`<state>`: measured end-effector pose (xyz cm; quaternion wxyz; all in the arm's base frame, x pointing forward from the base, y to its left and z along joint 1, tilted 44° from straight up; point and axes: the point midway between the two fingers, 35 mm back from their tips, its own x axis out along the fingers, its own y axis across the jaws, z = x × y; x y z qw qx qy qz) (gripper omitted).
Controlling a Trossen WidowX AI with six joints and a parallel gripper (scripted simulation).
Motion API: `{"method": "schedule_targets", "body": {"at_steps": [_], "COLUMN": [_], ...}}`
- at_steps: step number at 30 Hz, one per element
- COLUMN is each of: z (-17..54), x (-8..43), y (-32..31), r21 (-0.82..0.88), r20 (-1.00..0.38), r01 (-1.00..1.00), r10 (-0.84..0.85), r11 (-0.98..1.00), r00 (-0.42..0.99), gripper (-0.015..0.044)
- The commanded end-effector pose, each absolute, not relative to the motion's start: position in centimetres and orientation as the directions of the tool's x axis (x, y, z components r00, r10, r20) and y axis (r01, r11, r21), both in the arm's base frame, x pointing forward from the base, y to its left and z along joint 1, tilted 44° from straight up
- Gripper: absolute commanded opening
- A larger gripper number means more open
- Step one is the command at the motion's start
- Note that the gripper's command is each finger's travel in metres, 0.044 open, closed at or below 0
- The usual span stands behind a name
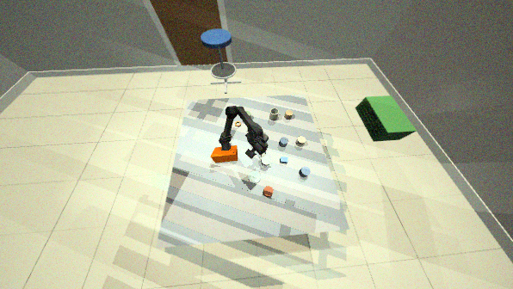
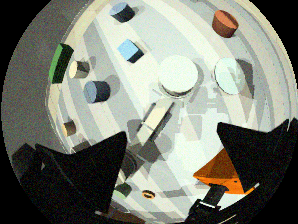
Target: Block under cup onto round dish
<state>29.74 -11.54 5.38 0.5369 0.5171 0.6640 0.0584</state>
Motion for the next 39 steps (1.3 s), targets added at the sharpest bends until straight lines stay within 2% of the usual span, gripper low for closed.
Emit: {"method": "schedule_targets", "body": {"at_steps": [1,18,39], "z": [3.9,-2.0,-4.0], "x": [30.8,34.9,34.6], "y": [-11.2,-9.3,-7.5], "r21": [0.539,0.085,0.081], "r20": [-0.671,-0.734,-0.735], "r01": [0.719,0.947,0.948], "r10": [0.739,0.662,0.661], "r11": [0.439,0.309,0.307], "r00": [0.052,-0.150,-0.151], "gripper": [0.0440,0.0440,0.0440]}}
